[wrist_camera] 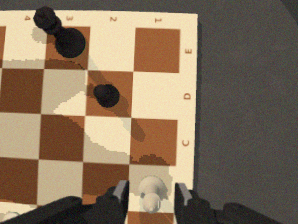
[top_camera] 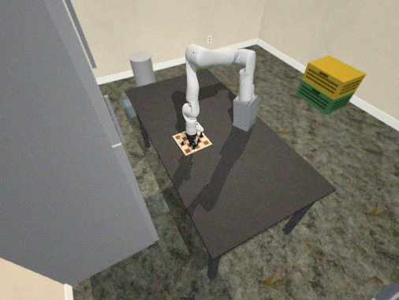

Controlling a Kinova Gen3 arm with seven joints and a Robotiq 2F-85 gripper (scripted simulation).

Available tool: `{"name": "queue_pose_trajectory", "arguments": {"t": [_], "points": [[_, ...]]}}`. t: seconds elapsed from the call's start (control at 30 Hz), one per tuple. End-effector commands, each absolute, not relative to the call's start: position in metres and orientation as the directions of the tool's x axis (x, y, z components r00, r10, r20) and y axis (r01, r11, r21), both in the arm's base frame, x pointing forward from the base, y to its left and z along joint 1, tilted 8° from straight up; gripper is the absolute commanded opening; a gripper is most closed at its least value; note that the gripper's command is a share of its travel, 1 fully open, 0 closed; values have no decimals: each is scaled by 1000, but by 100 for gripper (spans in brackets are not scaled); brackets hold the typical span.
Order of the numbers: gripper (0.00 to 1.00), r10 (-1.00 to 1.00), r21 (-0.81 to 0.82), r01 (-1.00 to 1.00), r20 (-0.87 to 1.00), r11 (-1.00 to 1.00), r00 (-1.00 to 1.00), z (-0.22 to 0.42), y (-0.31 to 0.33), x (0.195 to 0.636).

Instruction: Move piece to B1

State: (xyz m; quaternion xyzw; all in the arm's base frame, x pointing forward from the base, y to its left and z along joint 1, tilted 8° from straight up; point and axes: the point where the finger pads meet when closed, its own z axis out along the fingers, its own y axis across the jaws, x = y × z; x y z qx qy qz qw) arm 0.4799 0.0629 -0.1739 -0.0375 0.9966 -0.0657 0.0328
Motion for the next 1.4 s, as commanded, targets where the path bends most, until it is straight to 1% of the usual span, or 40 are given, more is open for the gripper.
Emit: {"name": "queue_pose_trajectory", "arguments": {"t": [0.0,0.47,0.9,1.23,1.27,1.37], "points": [[37,-79,-133,-70,-62,989,-995,-173,63,481],[37,-79,-133,-70,-62,989,-995,-159,65,480],[37,-79,-133,-70,-62,989,-995,-95,73,475],[37,-79,-133,-70,-62,989,-995,-84,75,474],[100,-79,-133,-70,-62,989,-995,-84,75,474],[100,-79,-133,-70,-62,989,-995,-84,75,474]]}}
